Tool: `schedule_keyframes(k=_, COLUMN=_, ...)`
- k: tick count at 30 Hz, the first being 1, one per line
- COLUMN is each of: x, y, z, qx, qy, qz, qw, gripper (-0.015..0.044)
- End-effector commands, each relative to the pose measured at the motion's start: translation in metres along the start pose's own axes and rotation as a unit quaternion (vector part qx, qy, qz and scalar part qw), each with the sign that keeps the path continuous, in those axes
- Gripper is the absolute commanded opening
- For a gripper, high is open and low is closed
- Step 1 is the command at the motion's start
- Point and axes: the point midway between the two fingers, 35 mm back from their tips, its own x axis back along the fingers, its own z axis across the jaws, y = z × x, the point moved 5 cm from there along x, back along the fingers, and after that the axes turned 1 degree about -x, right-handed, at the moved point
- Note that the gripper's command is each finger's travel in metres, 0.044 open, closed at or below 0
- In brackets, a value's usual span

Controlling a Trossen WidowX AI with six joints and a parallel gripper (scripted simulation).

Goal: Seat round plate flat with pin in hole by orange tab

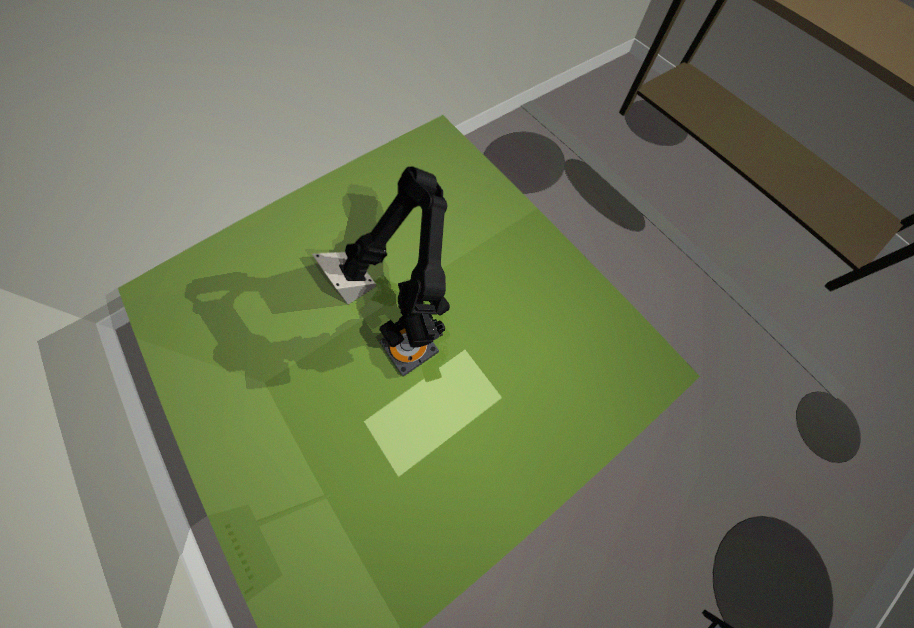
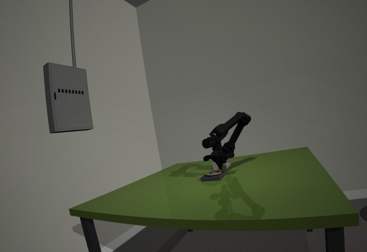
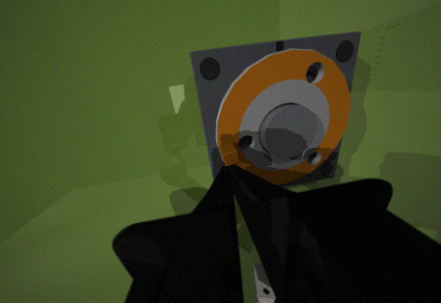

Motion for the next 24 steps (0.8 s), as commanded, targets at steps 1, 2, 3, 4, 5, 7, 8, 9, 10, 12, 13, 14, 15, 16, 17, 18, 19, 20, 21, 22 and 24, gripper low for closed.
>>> schedule_keyframes(k=1, x=0.000, y=0.007, z=0.001, qx=-0.001, qy=0.002, qz=-0.001, qw=1.000, gripper=0.0000)
schedule_keyframes(k=2, x=0.000, y=0.008, z=0.002, qx=-0.001, qy=0.002, qz=-0.001, qw=1.000, gripper=0.0000)
schedule_keyframes(k=3, x=-0.001, y=0.009, z=0.002, qx=-0.001, qy=0.002, qz=-0.001, qw=1.000, gripper=0.0000)
schedule_keyframes(k=4, x=-0.001, y=0.010, z=0.002, qx=-0.001, qy=0.002, qz=-0.001, qw=1.000, gripper=0.0000)
schedule_keyframes(k=5, x=-0.001, y=0.012, z=0.002, qx=-0.001, qy=0.002, qz=-0.001, qw=1.000, gripper=0.0000)
schedule_keyframes(k=7, x=-0.001, y=0.014, z=0.003, qx=-0.001, qy=0.002, qz=-0.001, qw=1.000, gripper=0.0000)
schedule_keyframes(k=8, x=-0.001, y=0.015, z=0.003, qx=-0.001, qy=0.002, qz=-0.001, qw=1.000, gripper=0.0000)
schedule_keyframes(k=9, x=-0.002, y=0.016, z=0.003, qx=-0.001, qy=0.002, qz=-0.001, qw=1.000, gripper=0.0000)
schedule_keyframes(k=10, x=-0.002, y=0.017, z=0.003, qx=-0.001, qy=0.002, qz=-0.001, qw=1.000, gripper=0.0000)
schedule_keyframes(k=12, x=-0.002, y=0.020, z=0.003, qx=-0.001, qy=0.002, qz=-0.001, qw=1.000, gripper=0.0000)
schedule_keyframes(k=13, x=-0.002, y=0.021, z=0.003, qx=-0.001, qy=0.002, qz=-0.001, qw=1.000, gripper=0.0000)
schedule_keyframes(k=14, x=-0.002, y=0.022, z=0.003, qx=-0.001, qy=0.002, qz=-0.001, qw=1.000, gripper=0.0000)
schedule_keyframes(k=15, x=-0.002, y=0.024, z=0.003, qx=-0.001, qy=0.002, qz=-0.002, qw=1.000, gripper=0.0000)
schedule_keyframes(k=16, x=-0.002, y=0.025, z=0.003, qx=-0.001, qy=0.002, qz=-0.002, qw=1.000, gripper=0.0000)
schedule_keyframes(k=17, x=-0.002, y=0.026, z=0.003, qx=-0.001, qy=0.002, qz=-0.002, qw=1.000, gripper=0.0000)
schedule_keyframes(k=18, x=-0.002, y=0.027, z=0.003, qx=-0.001, qy=0.002, qz=-0.002, qw=1.000, gripper=0.0000)
schedule_keyframes(k=19, x=-0.002, y=0.029, z=0.003, qx=-0.001, qy=0.002, qz=-0.002, qw=1.000, gripper=0.0000)
schedule_keyframes(k=20, x=-0.002, y=0.030, z=0.003, qx=-0.001, qy=0.002, qz=-0.002, qw=1.000, gripper=0.0000)
schedule_keyframes(k=21, x=-0.002, y=0.031, z=0.002, qx=-0.001, qy=0.002, qz=-0.002, qw=1.000, gripper=0.0000)
schedule_keyframes(k=22, x=-0.002, y=0.032, z=0.002, qx=-0.001, qy=0.002, qz=-0.002, qw=1.000, gripper=0.0000)
schedule_keyframes(k=24, x=-0.001, y=0.035, z=0.001, qx=-0.001, qy=0.002, qz=-0.002, qw=1.000, gripper=0.0000)
